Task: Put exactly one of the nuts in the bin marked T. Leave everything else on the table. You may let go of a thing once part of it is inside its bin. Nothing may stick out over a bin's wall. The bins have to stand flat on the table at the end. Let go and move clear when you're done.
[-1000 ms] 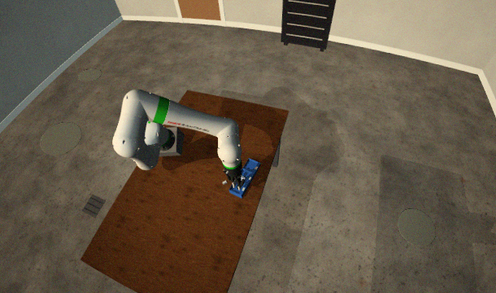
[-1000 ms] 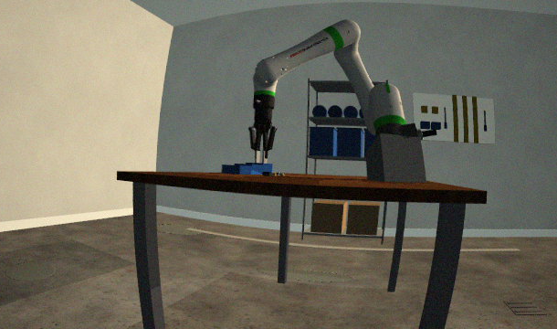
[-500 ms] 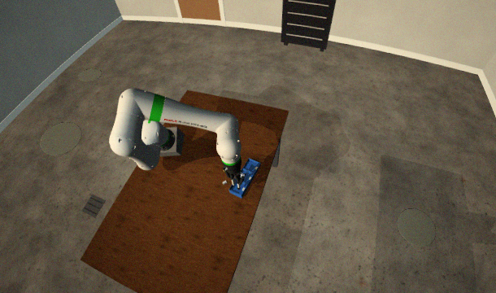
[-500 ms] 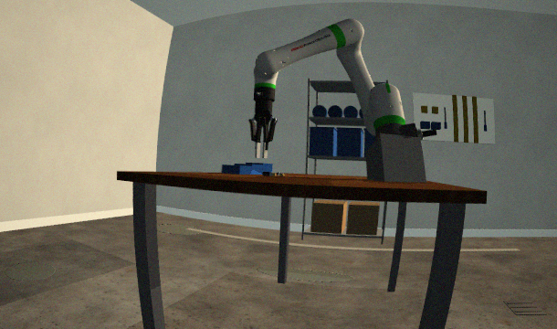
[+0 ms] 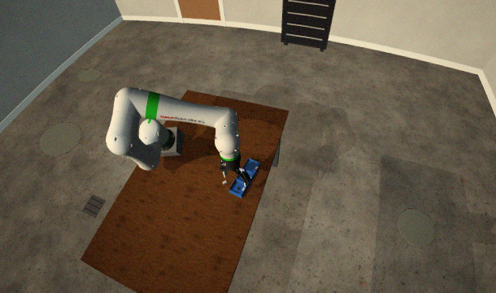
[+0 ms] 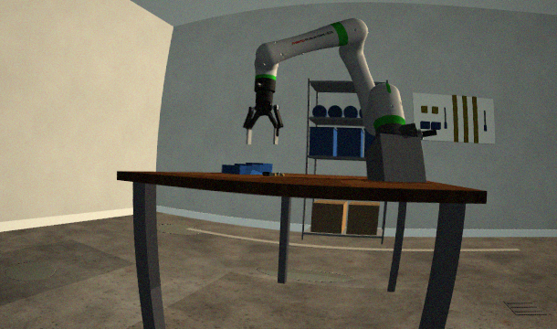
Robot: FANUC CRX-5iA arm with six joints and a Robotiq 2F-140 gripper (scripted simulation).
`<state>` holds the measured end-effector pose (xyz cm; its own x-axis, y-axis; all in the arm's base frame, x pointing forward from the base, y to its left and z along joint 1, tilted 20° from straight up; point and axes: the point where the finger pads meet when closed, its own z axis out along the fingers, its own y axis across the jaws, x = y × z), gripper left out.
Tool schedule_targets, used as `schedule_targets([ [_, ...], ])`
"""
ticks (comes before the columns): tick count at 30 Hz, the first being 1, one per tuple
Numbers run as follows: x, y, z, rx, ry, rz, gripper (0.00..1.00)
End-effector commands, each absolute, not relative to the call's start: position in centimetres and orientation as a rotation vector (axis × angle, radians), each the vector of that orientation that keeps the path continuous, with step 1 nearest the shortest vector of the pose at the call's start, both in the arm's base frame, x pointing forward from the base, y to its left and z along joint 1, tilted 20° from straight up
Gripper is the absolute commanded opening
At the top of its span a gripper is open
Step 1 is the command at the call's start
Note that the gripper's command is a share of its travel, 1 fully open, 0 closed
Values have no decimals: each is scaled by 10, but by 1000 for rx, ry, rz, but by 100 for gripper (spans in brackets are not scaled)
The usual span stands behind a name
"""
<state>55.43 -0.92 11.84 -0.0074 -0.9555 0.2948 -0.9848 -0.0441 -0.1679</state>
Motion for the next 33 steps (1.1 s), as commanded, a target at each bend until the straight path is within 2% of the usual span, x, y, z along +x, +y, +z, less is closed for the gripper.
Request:
schedule_targets([
  [1,553,-7,126,2149,-2109,509,100],
  [17,543,11,182,2149,-2109,509,100],
  [33,541,14,192,2149,-2109,509,100],
])
